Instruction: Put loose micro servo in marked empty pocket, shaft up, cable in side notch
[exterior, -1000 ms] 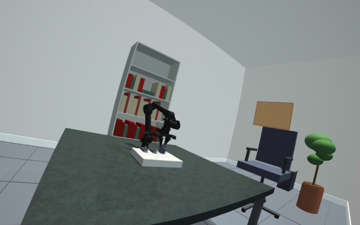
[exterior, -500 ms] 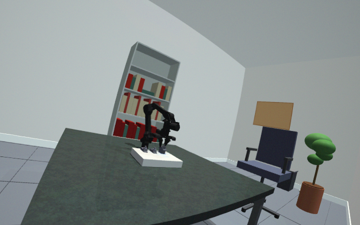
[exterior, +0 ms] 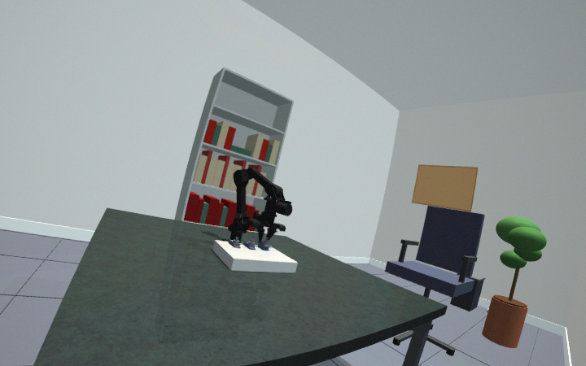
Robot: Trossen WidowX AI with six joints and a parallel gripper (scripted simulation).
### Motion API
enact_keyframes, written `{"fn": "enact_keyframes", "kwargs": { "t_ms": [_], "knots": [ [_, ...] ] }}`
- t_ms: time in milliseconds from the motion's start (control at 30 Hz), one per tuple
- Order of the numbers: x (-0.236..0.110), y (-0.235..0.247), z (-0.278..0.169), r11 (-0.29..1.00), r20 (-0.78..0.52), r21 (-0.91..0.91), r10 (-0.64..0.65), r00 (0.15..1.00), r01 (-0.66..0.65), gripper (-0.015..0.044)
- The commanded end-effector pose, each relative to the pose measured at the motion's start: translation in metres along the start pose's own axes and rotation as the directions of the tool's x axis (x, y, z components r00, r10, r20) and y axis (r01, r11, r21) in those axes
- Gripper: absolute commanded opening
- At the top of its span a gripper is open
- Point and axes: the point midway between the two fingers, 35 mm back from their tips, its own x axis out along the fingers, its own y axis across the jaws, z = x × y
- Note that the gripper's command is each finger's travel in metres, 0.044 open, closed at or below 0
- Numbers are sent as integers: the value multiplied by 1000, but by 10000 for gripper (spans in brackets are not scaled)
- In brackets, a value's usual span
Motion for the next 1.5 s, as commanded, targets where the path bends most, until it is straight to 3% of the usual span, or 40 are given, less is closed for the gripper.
{"fn": "enact_keyframes", "kwargs": {
  "t_ms": [0,767,1000,1100,1267,1467],
  "knots": [
    [4,0,0,1000,1,-3,-1,1000,1,0],
    [21,0,0,1000,1,-3,-1,1000,1,0],
    [18,0,0,1000,1,-3,-1,1000,1,184],
    [16,0,0,1000,1,-3,-1,1000,1,187],
    [-14,1,2,1000,1,-3,-1,1000,1,187],
    [-17,1,0,1000,1,-3,-1,1000,1,187]
  ]
}}
